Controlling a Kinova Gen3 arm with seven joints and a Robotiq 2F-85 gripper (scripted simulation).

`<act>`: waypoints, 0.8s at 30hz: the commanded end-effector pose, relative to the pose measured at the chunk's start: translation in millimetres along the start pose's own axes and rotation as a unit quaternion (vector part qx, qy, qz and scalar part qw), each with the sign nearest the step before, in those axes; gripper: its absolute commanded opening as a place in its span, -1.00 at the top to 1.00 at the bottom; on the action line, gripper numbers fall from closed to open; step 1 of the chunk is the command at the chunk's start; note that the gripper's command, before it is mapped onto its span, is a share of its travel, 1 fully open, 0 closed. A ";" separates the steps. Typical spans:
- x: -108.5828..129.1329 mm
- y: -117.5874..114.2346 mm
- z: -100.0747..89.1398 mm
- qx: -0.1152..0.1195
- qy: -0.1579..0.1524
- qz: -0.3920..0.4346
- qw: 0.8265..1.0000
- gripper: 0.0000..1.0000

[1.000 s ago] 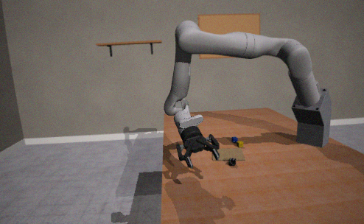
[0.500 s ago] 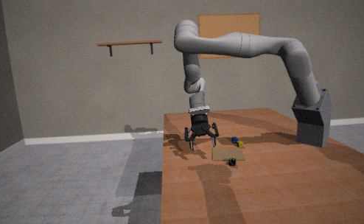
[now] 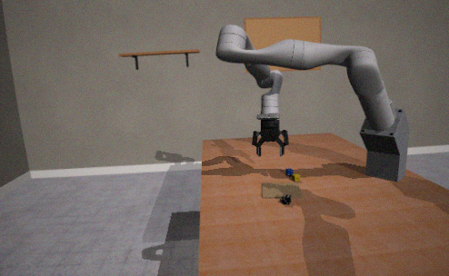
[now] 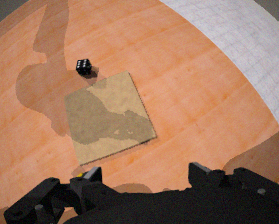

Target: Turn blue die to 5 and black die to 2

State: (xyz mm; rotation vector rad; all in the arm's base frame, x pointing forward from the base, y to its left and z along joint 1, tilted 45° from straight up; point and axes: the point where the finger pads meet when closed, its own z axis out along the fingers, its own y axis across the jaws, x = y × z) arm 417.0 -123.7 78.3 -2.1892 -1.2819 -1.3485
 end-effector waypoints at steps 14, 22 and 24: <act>-120.1 -75.3 -84.4 -0.057 -0.128 0.132 0.981 -1.00; -120.1 -75.3 -84.4 -0.057 -0.128 0.132 0.981 -1.00; -120.1 -75.3 -84.4 -0.057 -0.128 0.132 0.981 -1.00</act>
